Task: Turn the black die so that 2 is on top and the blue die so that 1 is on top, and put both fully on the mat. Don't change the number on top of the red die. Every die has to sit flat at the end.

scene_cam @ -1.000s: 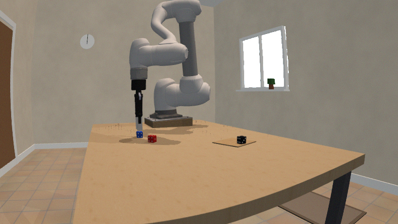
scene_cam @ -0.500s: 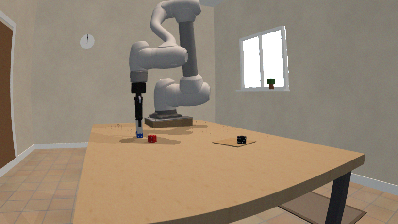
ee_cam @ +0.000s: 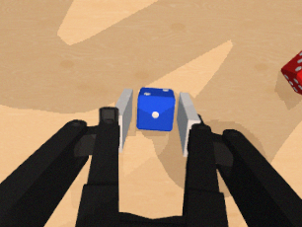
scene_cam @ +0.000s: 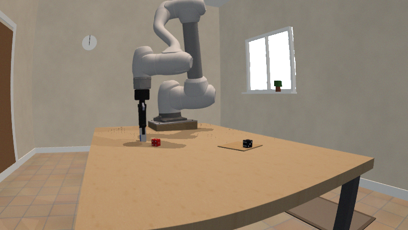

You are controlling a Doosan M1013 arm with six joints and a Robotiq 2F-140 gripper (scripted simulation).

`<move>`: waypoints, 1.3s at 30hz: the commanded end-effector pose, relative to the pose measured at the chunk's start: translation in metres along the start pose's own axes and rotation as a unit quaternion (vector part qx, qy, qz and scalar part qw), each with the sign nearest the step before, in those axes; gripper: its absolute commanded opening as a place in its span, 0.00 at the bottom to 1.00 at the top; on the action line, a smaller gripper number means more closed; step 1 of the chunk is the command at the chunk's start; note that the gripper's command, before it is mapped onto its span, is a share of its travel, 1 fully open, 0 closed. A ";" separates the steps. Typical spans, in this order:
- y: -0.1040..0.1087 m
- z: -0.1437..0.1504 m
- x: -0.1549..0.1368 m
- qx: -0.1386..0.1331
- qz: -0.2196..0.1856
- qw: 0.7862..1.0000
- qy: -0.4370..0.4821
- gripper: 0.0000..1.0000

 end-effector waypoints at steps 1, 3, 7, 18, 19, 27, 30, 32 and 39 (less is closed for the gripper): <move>0.000 0.000 0.000 0.000 0.000 1.000 0.000 0.35; 0.000 0.000 0.000 0.000 0.000 1.000 0.000 0.35; 0.000 0.000 0.000 0.000 0.000 1.000 0.000 0.35; 0.000 0.000 0.000 0.000 0.000 1.000 0.000 0.35; 0.000 0.000 0.000 0.000 0.000 1.000 0.000 0.35; 0.000 0.000 0.000 0.000 0.000 1.000 0.000 0.35; 0.000 0.000 0.000 0.000 0.000 1.000 0.000 0.35; 0.000 0.000 0.000 0.000 0.000 1.000 0.000 0.35; 0.000 0.000 0.000 0.000 0.000 1.000 0.000 0.24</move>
Point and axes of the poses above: the point where the finger pads meet when closed, its own y axis back along the fingers, its own z axis across the jaws, x = y × z, the point moved 4 cm from there along y, back along the fingers, and after that the axes turned 7 degrees about -y, right-handed, at the moved point
